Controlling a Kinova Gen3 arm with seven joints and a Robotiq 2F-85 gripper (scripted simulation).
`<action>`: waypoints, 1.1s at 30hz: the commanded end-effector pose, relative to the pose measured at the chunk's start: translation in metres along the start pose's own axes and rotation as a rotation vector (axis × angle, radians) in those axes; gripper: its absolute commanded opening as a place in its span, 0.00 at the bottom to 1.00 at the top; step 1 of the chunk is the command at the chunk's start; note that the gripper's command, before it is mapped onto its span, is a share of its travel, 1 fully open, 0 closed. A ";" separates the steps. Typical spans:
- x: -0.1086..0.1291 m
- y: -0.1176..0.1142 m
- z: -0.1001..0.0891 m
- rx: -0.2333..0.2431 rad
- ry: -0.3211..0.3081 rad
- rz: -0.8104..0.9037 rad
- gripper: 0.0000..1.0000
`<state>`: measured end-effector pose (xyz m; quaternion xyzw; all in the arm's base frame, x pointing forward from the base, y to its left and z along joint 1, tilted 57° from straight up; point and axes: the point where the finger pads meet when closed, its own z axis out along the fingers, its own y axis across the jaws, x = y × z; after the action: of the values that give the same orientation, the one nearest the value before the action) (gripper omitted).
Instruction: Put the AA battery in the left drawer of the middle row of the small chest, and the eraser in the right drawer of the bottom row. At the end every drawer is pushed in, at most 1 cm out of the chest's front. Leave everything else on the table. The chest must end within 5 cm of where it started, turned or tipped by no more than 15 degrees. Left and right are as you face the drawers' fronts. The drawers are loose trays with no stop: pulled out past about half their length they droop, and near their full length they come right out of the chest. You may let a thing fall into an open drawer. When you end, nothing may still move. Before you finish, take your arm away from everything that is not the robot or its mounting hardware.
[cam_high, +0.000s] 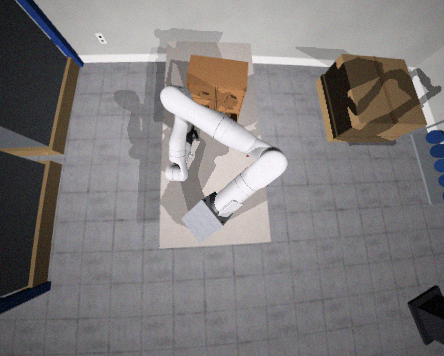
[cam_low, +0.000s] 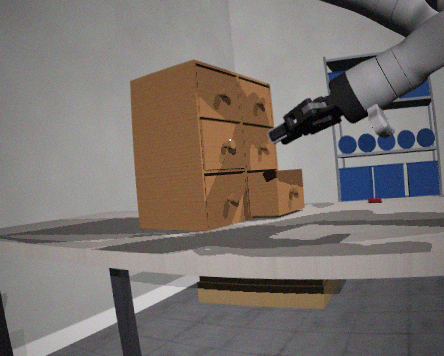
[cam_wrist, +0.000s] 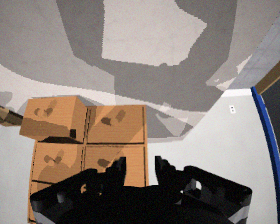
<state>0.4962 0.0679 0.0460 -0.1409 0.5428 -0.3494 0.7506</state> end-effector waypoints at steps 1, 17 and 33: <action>0.000 0.003 -0.002 -0.004 -0.003 0.003 0.38; 0.004 0.028 -0.018 -0.004 -0.003 0.003 0.38; 0.007 0.046 -0.028 -0.004 -0.003 0.003 0.38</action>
<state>0.4893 0.0982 0.0052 -0.1416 0.5428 -0.3488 0.7508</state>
